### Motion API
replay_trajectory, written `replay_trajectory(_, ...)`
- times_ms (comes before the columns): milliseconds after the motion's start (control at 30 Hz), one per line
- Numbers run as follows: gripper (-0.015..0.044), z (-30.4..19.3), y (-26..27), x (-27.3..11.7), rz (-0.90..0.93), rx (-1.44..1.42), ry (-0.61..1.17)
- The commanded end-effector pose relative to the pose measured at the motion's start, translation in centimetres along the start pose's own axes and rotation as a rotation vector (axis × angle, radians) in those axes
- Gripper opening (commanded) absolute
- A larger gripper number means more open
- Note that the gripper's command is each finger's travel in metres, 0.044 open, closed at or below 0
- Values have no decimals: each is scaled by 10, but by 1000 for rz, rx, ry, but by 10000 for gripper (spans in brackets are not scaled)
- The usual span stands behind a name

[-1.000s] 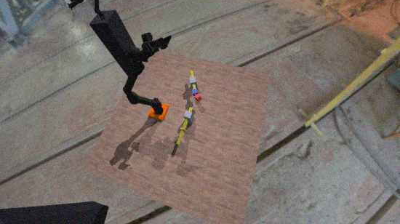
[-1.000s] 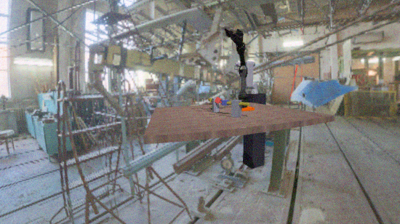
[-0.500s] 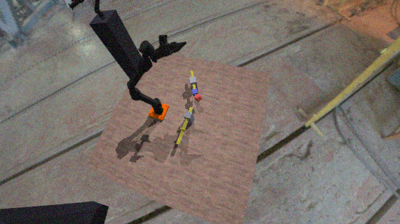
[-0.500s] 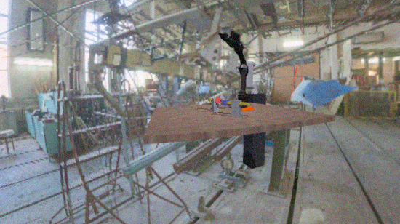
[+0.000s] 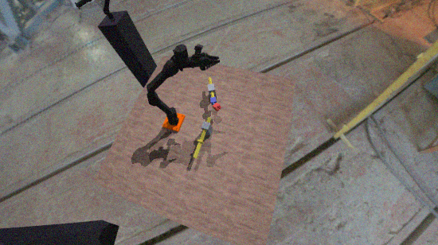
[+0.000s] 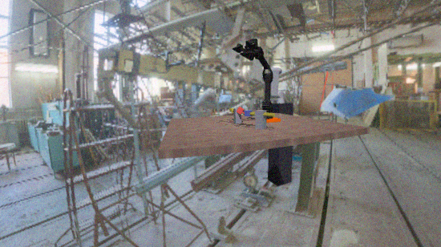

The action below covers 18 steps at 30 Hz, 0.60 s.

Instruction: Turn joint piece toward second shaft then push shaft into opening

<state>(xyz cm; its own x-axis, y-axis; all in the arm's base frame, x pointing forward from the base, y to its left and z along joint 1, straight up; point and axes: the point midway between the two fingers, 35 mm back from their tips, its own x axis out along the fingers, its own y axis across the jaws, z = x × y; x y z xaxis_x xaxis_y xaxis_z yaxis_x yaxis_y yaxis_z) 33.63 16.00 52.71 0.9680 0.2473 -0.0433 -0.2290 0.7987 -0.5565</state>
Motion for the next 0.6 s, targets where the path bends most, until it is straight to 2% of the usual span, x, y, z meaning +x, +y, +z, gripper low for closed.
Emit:
replay_trajectory(0, 440, -22, 11, 19, 43, 36, 83)
replay_trajectory(567, 440, -127, 45, 61, 167, 249, 502)
